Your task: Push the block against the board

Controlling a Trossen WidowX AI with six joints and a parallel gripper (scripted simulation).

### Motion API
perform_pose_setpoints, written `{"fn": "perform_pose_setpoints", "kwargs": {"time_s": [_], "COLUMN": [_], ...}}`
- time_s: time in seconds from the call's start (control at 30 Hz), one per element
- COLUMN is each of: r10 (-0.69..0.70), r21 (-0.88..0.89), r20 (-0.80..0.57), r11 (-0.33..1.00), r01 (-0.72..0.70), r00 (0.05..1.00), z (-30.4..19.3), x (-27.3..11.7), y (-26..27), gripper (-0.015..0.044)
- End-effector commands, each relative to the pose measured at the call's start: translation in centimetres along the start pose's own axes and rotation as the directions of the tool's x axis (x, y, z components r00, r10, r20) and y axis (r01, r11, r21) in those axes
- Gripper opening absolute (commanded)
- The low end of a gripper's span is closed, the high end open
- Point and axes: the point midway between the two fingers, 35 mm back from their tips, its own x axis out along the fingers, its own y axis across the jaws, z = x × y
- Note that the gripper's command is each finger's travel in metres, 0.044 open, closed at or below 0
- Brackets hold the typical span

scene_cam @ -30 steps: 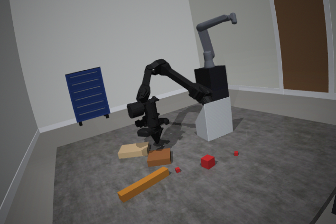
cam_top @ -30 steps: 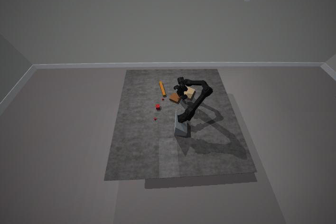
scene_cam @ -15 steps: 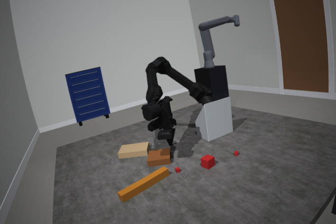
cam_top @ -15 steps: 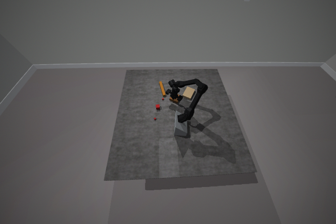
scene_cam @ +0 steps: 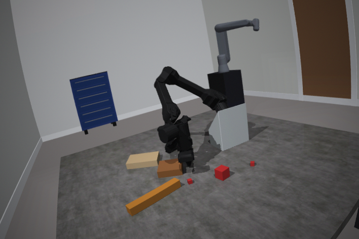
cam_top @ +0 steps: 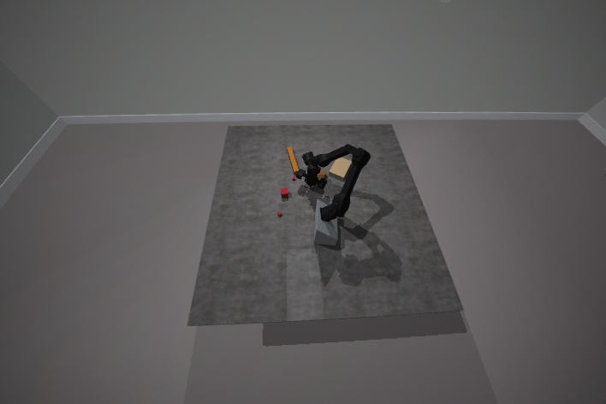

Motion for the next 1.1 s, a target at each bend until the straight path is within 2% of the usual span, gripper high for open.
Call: {"fn": "perform_pose_setpoints", "kwargs": {"time_s": [0.0,1.07], "r10": [0.001,0.004], "r21": [-0.008,-0.007], "r20": [0.011,0.012], "r11": [1.0,1.0], "r01": [-0.001,-0.004], "r00": [1.0,1.0], "z": [0.0,3.5], "x": [0.3,0.2], "y": [0.1,0.6], "gripper": [0.0,0.0]}}
